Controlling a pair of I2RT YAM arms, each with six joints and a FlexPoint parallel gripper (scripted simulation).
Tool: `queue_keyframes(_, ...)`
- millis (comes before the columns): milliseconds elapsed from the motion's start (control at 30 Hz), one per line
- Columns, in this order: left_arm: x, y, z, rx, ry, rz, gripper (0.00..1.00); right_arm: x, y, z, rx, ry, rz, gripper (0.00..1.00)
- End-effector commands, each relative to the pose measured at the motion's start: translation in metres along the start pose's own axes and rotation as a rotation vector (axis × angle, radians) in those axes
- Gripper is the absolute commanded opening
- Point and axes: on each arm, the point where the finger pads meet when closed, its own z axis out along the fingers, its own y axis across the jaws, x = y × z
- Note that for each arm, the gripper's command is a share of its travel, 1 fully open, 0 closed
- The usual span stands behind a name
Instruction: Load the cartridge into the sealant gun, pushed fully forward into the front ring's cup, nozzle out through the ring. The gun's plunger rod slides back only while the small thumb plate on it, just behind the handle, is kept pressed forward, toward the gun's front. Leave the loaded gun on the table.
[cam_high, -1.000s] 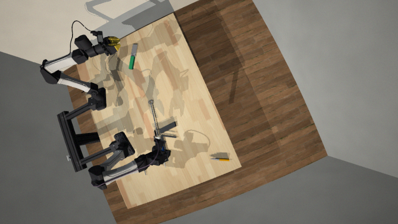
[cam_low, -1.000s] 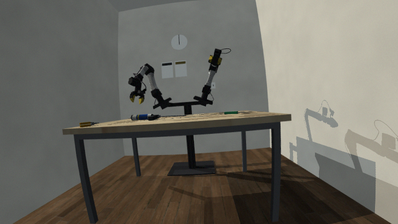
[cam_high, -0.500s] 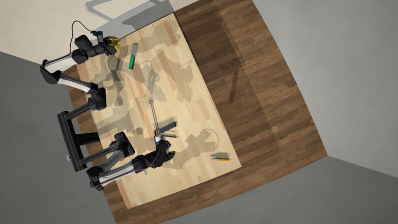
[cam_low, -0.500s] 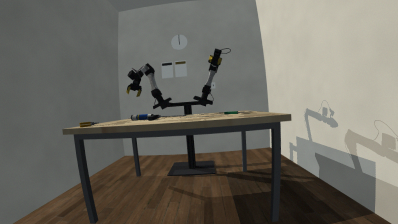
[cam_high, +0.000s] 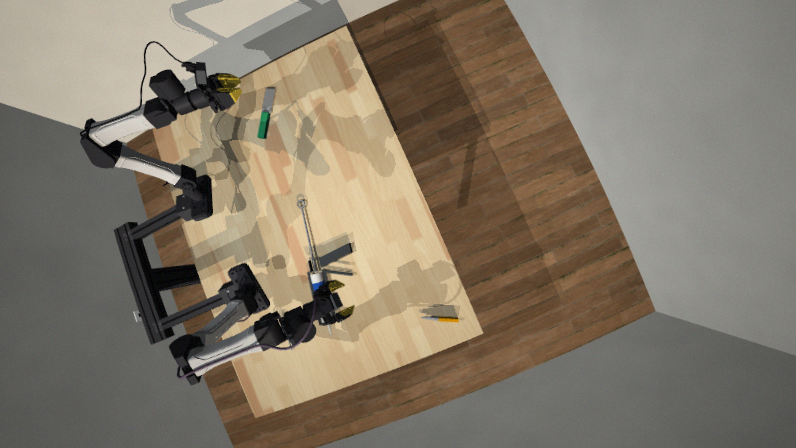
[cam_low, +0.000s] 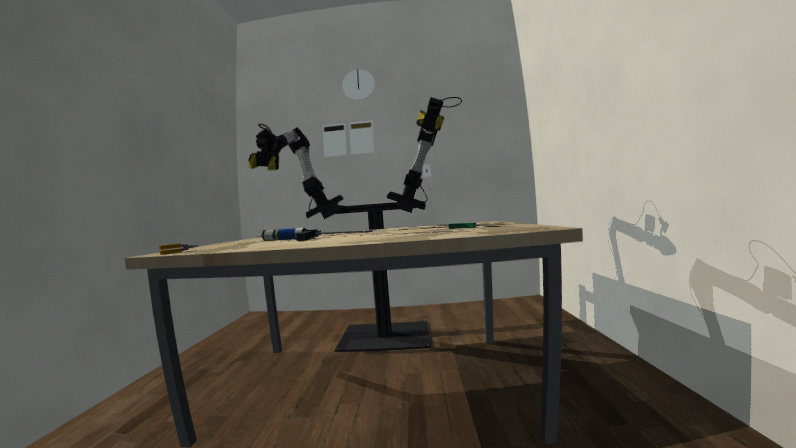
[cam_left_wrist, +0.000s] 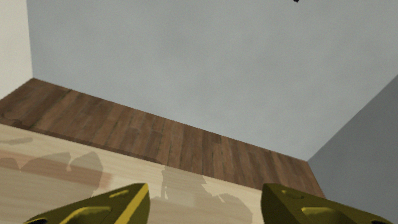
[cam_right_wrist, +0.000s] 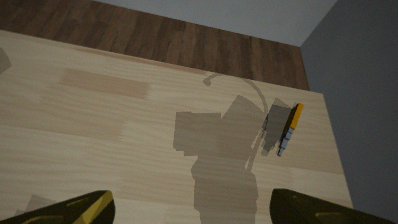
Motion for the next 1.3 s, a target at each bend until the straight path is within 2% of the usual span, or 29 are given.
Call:
queue_keyframes(0,-0.020,0.000,-0.003,-0.001,-0.051,0.003,0.53,-0.025,-0.004,-0.006,0.021,-0.085,0.125,0.74)
queue_keyframes(133,-0.021,0.002,0.000,-0.010,-0.050,0.005,0.53,-0.060,-0.013,-0.024,0.017,-0.209,0.244,0.74)
queue_keyframes(433,-0.020,-0.002,-0.001,0.006,-0.042,0.007,0.53,-0.115,-0.022,-0.055,-0.036,-0.412,0.504,0.74)
queue_keyframes(600,-0.021,-0.002,-0.002,0.007,-0.051,0.008,0.53,-0.129,-0.020,-0.058,-0.077,-0.454,0.584,0.74)
queue_keyframes(700,-0.020,-0.003,-0.002,0.009,-0.047,0.008,0.53,-0.144,-0.026,-0.079,-0.101,-0.524,0.644,0.74)
queue_keyframes(833,-0.019,-0.003,-0.002,0.011,-0.045,0.008,0.53,-0.133,-0.019,-0.067,-0.093,-0.470,0.637,0.74)
queue_keyframes(967,-0.017,-0.004,-0.002,0.013,-0.043,0.008,0.53,-0.136,-0.032,-0.077,-0.054,-0.490,0.600,0.74)
queue_keyframes(1267,-0.016,-0.005,-0.002,0.016,-0.040,0.008,0.53,-0.119,-0.013,-0.052,-0.094,-0.413,0.576,0.74)
